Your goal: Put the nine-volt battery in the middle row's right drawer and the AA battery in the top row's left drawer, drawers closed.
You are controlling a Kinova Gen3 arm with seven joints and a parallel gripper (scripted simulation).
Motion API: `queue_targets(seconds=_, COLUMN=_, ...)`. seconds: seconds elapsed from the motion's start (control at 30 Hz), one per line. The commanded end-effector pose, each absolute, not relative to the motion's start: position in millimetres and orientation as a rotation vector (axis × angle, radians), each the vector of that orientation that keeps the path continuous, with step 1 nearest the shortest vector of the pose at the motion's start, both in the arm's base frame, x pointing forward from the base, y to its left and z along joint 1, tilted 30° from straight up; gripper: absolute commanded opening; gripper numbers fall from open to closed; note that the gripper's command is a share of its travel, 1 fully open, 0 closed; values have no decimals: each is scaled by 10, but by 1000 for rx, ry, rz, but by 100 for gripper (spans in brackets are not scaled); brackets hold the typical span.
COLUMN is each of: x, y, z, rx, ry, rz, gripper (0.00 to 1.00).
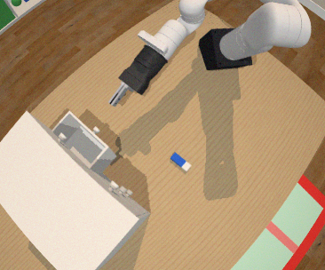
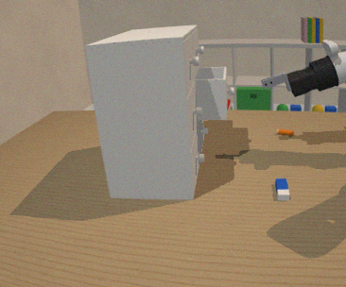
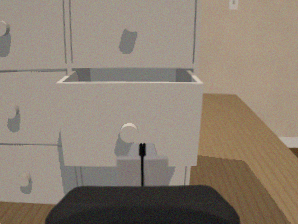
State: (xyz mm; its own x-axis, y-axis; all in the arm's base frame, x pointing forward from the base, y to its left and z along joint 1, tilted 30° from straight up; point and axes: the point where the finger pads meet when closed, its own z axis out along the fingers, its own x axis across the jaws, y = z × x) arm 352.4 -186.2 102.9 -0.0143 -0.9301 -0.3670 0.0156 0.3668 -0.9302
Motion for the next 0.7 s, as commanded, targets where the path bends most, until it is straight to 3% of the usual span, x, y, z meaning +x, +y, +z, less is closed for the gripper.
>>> queue_targets(seconds=0.0, x=3672, y=-1753, z=1053, rx=-924, ry=1346, rz=-923, gripper=0)
queue_targets(seconds=0.67, x=3852, y=-1755, z=1062, rx=-924, ry=1346, rz=-923, gripper=0)
